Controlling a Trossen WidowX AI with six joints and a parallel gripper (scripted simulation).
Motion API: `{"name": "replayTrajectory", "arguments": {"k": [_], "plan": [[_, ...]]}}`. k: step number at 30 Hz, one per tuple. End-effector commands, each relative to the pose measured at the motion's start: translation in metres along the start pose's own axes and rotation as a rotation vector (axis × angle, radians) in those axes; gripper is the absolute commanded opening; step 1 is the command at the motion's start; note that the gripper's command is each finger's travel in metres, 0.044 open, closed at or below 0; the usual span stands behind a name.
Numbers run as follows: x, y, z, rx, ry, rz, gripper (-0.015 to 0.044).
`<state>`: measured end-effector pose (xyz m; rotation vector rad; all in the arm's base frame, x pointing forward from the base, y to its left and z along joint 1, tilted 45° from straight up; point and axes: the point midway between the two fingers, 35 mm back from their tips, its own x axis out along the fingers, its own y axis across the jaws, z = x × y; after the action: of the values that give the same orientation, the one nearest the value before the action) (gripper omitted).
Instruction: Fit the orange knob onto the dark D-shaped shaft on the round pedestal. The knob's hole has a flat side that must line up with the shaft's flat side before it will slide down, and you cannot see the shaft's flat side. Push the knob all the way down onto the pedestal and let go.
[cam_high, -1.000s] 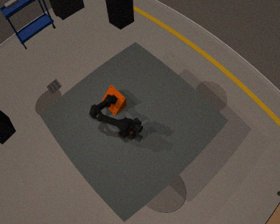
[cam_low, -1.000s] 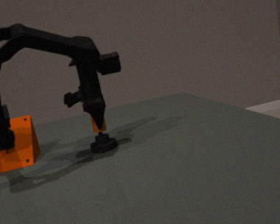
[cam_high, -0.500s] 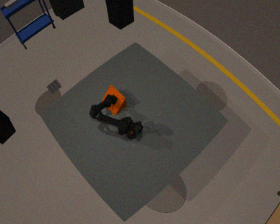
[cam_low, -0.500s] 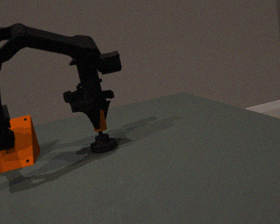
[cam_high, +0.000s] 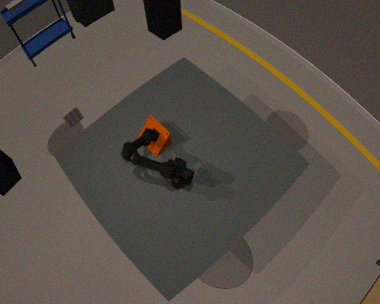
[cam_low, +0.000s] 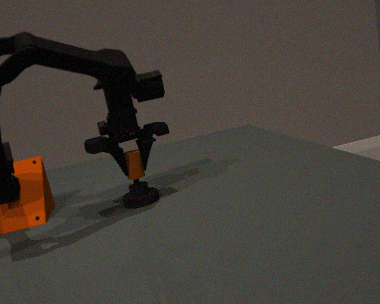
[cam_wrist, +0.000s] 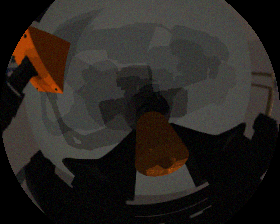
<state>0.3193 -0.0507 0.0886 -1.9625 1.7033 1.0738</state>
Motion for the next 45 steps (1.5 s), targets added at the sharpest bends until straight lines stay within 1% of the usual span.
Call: {"name": "replayTrajectory", "arguments": {"k": [1,13,28,45], "plan": [[-0.0001,0.0021,0.0004,0.608,0.003,-0.003,0.0],[-0.0034,0.0022,0.0004,1.426,0.001,-0.004,0.0],[-0.0046,0.0007,-0.0005,2.147,-0.001,-0.005,0.0],[-0.0009,0.0002,0.0011,2.159,-0.001,-0.005,0.0]]}}
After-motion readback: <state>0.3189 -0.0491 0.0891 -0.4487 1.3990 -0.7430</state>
